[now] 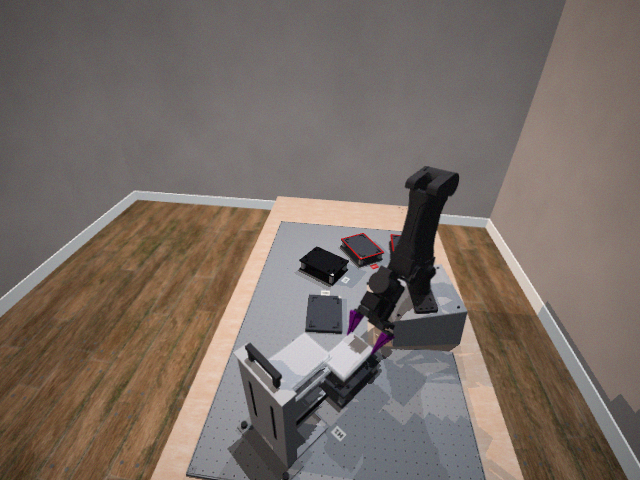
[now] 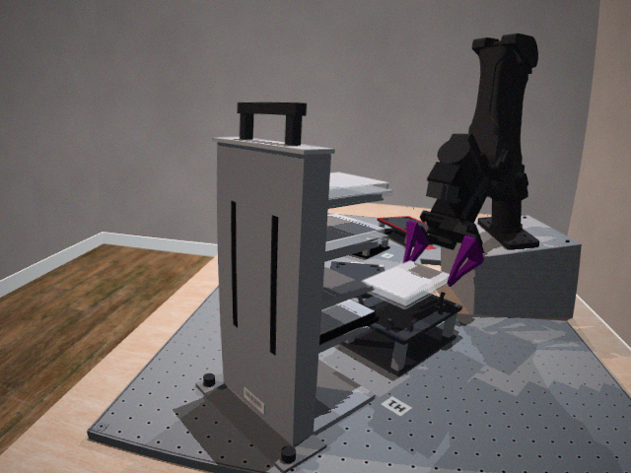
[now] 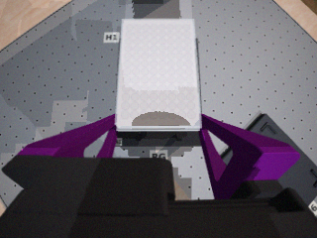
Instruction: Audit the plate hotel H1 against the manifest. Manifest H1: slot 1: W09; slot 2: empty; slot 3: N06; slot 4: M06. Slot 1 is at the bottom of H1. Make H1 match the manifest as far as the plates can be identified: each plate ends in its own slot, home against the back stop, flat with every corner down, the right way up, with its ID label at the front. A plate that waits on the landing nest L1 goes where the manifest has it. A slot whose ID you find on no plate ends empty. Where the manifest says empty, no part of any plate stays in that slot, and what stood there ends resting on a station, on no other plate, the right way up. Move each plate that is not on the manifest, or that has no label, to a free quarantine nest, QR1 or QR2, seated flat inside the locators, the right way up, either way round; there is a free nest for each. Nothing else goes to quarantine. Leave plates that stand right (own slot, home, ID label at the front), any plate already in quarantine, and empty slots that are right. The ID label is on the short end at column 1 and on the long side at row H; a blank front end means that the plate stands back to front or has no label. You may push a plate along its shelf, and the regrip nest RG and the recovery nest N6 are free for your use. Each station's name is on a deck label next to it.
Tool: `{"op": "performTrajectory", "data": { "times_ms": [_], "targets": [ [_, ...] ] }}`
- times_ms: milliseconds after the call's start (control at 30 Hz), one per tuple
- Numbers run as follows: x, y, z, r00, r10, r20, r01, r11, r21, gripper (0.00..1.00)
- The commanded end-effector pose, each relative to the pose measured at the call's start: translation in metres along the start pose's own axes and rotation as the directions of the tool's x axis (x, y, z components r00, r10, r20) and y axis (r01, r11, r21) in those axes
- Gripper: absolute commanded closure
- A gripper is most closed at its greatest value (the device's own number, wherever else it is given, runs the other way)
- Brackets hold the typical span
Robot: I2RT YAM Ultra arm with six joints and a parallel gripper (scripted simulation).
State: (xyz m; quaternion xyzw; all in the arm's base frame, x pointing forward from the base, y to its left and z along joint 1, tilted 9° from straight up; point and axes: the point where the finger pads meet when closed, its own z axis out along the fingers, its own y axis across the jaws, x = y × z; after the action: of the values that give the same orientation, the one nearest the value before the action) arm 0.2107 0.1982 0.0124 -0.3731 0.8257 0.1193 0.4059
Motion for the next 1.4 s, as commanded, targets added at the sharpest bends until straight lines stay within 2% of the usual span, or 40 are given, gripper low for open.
{"op": "performTrajectory", "data": {
  "times_ms": [0,1367],
  "targets": [
    [-0.012,-0.001,0.0,0.999,0.0,0.044,0.0,1.0,0.002,0.14],
    [0.002,-0.001,0.013,0.999,0.0,0.044,0.0,1.0,0.002,0.14]
  ]
}}
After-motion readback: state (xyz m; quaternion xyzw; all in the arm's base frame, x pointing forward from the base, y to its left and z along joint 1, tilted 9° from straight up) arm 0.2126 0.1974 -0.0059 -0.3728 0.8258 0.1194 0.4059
